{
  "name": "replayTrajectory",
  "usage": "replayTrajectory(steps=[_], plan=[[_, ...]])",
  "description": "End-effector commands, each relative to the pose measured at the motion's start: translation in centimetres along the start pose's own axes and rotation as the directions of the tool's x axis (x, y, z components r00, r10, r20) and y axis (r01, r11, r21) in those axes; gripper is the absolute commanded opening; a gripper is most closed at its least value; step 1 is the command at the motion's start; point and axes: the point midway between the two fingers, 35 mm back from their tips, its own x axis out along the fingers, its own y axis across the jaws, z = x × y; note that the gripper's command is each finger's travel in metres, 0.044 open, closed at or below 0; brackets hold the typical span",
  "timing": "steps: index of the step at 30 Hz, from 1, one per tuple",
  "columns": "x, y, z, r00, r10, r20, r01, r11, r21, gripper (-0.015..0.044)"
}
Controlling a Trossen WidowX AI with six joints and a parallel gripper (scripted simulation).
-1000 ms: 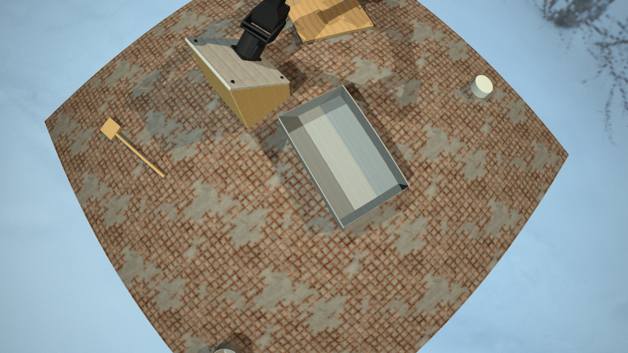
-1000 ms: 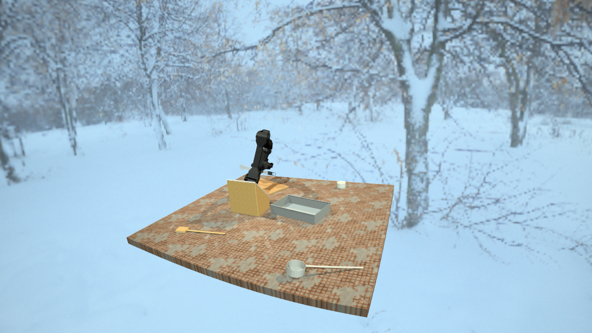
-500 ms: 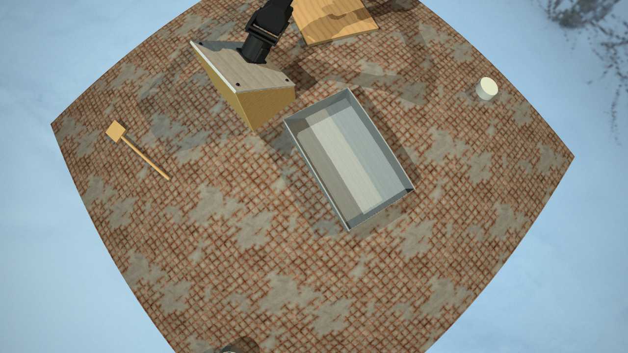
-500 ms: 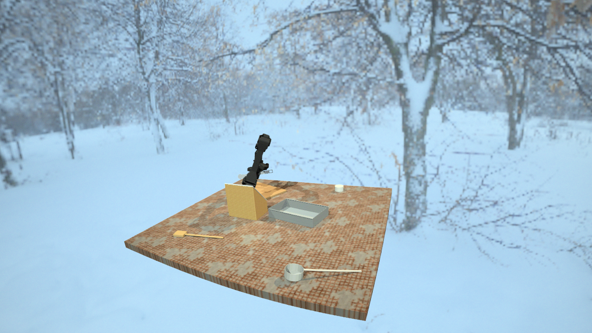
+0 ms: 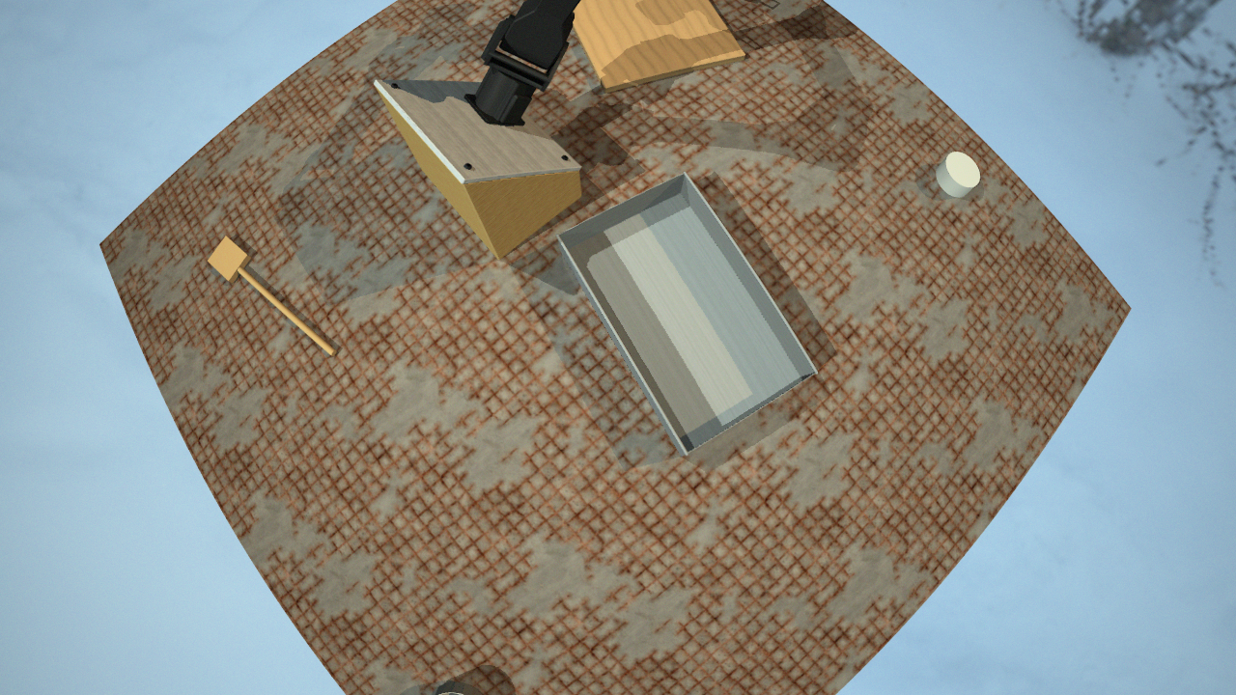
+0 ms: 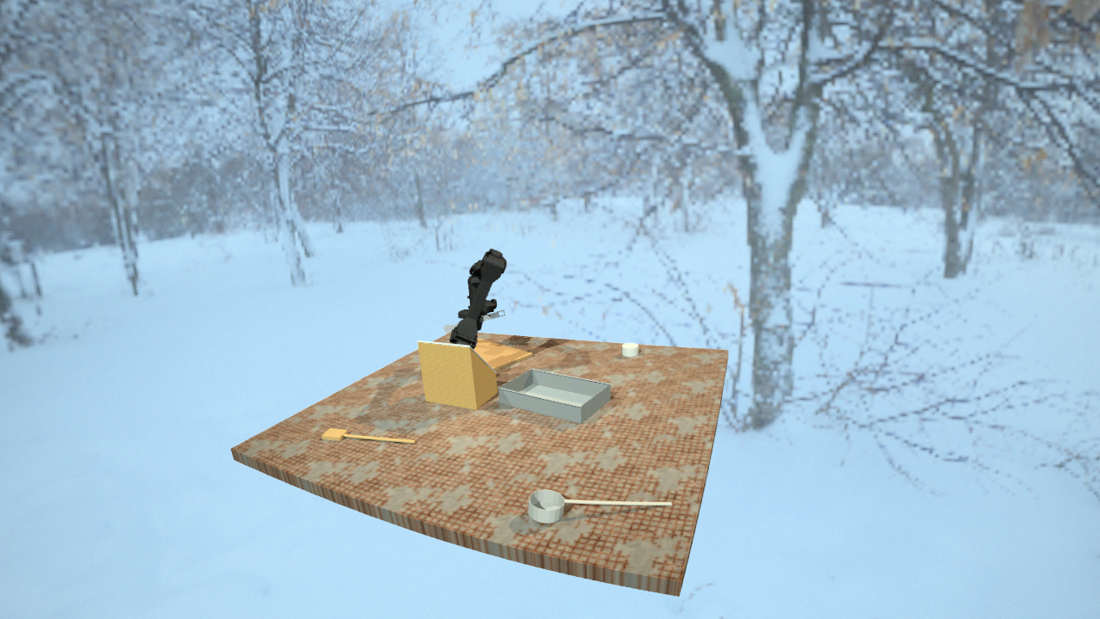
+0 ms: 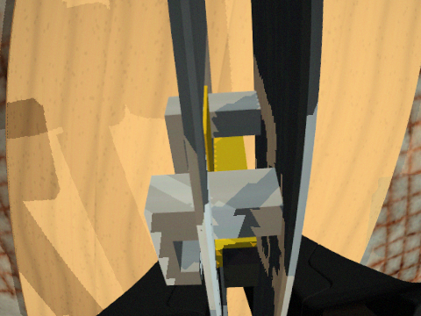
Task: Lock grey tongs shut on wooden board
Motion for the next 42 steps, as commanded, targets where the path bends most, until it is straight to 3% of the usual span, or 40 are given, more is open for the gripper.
replayTrajectory(steps=[1,42], plan=[[0.2,0.0,0.0,1.000,-0.002,0.007,0.002,1.000,-0.001,-0.0150],[6.5,0.0,0.0,1.000,0.001,0.008,-0.001,1.000,-0.002,-0.0150]])
